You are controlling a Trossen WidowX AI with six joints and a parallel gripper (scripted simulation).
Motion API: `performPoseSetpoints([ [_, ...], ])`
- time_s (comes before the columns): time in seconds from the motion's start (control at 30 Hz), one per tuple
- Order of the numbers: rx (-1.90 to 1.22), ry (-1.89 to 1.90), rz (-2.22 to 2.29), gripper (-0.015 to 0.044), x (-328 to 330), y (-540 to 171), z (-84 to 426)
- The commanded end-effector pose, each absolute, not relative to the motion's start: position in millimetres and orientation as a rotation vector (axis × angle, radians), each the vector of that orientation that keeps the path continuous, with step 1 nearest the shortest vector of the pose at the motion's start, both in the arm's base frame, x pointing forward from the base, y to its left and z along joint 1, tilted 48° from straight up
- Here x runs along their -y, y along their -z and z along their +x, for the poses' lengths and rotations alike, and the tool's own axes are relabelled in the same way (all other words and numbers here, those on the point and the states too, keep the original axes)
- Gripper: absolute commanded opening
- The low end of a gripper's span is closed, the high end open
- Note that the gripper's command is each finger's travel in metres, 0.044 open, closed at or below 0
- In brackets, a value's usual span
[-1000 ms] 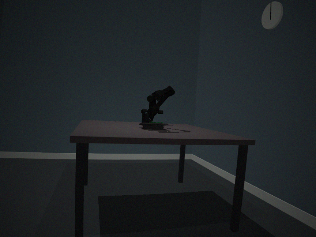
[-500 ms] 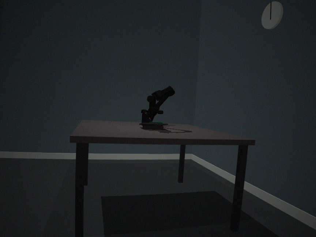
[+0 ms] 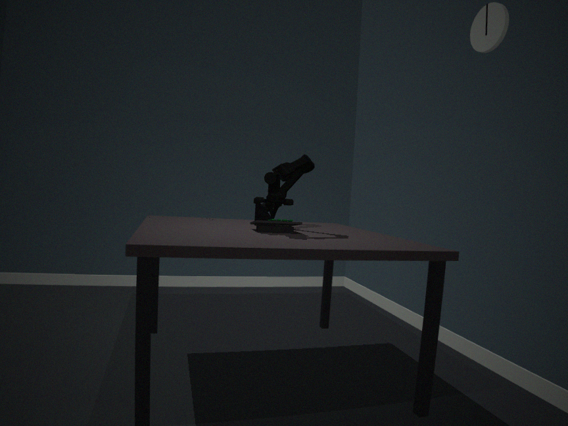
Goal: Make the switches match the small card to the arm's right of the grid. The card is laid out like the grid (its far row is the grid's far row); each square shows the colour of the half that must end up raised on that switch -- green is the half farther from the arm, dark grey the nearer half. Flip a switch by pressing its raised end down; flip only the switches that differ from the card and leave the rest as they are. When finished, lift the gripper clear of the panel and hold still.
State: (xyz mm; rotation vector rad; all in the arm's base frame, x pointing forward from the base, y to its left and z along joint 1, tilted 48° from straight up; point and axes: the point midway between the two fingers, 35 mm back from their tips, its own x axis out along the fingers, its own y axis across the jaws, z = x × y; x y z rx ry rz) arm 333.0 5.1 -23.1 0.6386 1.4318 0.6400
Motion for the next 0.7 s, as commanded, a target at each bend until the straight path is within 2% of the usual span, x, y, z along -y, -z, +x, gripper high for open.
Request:
performPoseSetpoints([
  [0.0, -1.432, -0.640, 0.646, 0.0000, -7, 24, 333],
  [0.57, -1.432, -0.640, 0.646, 0.0000, -8, 25, 333],
  [0.67, -1.421, -0.633, 0.644, 0.0000, 17, 4, 332],
])
